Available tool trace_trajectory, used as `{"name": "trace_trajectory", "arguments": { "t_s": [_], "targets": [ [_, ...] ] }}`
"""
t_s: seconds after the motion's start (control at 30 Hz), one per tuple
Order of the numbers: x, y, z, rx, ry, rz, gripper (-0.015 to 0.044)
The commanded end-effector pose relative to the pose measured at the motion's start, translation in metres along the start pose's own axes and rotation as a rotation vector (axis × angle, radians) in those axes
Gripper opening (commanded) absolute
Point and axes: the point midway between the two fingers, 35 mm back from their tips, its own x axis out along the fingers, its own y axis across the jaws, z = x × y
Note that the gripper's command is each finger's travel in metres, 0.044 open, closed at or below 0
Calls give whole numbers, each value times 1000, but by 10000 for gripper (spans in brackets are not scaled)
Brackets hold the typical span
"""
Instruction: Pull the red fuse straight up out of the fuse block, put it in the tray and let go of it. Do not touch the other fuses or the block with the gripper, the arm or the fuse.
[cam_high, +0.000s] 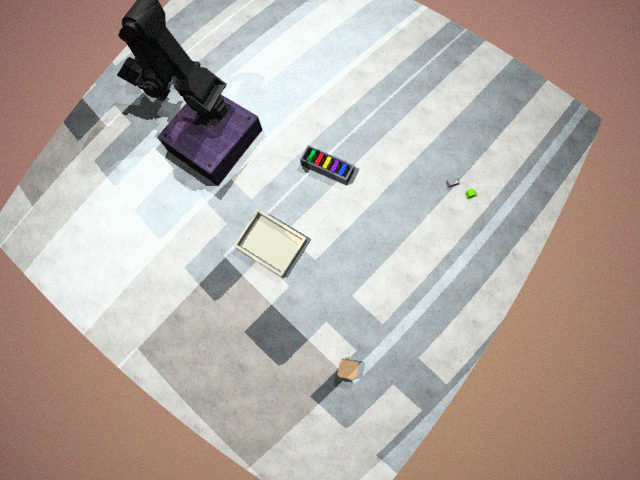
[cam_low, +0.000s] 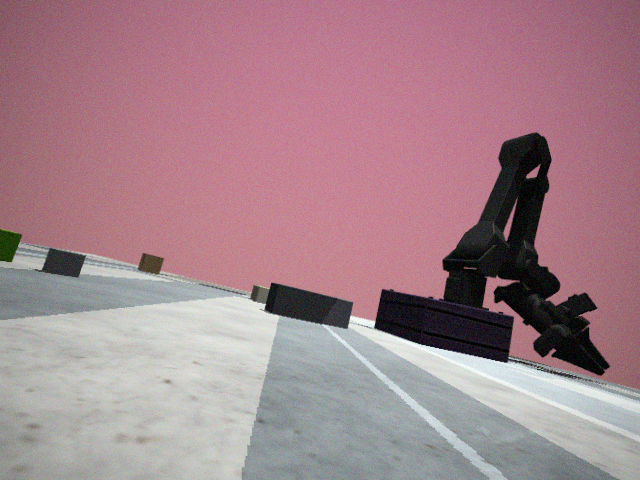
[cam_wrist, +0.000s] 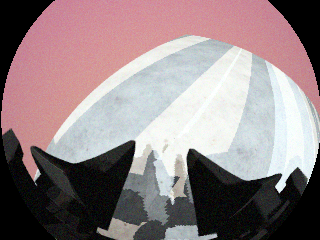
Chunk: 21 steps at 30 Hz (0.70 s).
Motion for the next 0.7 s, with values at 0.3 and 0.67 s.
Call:
{"name": "trace_trajectory", "arguments": {
  "t_s": [0.3,0.67],
  "targets": [
    [-30,18,42,2,0,1,222],
    [-41,18,56,2,0,1,222]
  ]
}}
